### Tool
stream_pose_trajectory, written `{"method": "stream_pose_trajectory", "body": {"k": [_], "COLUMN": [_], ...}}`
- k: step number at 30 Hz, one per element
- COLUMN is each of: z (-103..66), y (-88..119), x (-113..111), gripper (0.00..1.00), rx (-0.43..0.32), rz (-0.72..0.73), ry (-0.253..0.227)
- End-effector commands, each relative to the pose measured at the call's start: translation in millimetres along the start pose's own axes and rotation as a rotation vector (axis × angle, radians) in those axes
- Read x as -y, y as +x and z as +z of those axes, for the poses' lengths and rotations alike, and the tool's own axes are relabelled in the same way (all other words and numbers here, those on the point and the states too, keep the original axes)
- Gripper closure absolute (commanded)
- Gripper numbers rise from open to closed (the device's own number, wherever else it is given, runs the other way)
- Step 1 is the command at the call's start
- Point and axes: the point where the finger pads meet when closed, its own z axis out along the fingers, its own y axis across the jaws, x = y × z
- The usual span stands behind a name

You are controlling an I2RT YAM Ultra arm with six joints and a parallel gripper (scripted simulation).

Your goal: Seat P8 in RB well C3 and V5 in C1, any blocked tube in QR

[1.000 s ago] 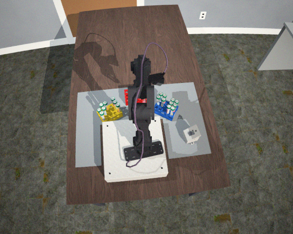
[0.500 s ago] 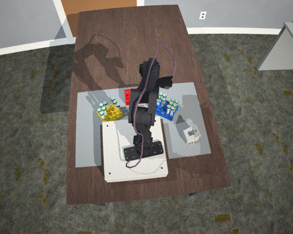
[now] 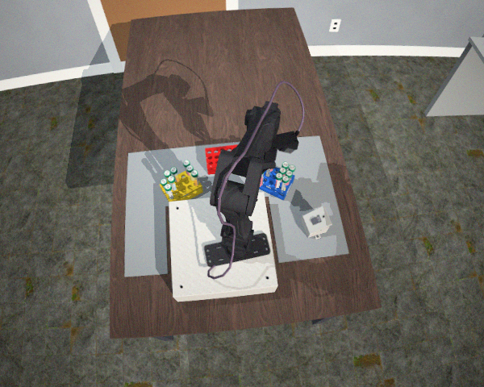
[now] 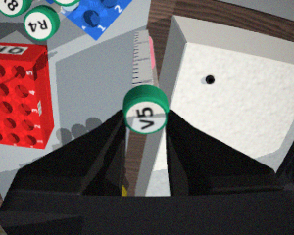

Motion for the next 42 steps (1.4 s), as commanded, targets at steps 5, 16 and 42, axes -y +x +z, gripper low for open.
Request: {"method": "stream_pose_trajectory", "body": {"k": [5,16,42], "z": [-5.1,-8.3,-7.9], "y": [-16.9,-36.7,-51.8], "x": [22.0,0.5,-16.5], "gripper": [1.00,1.00,1.00], "rx": [0.016,0.029,0.018], "rz": [-0.023,-0.029,-0.026], "ry": [-0.009,-0.033,-0.023]}}
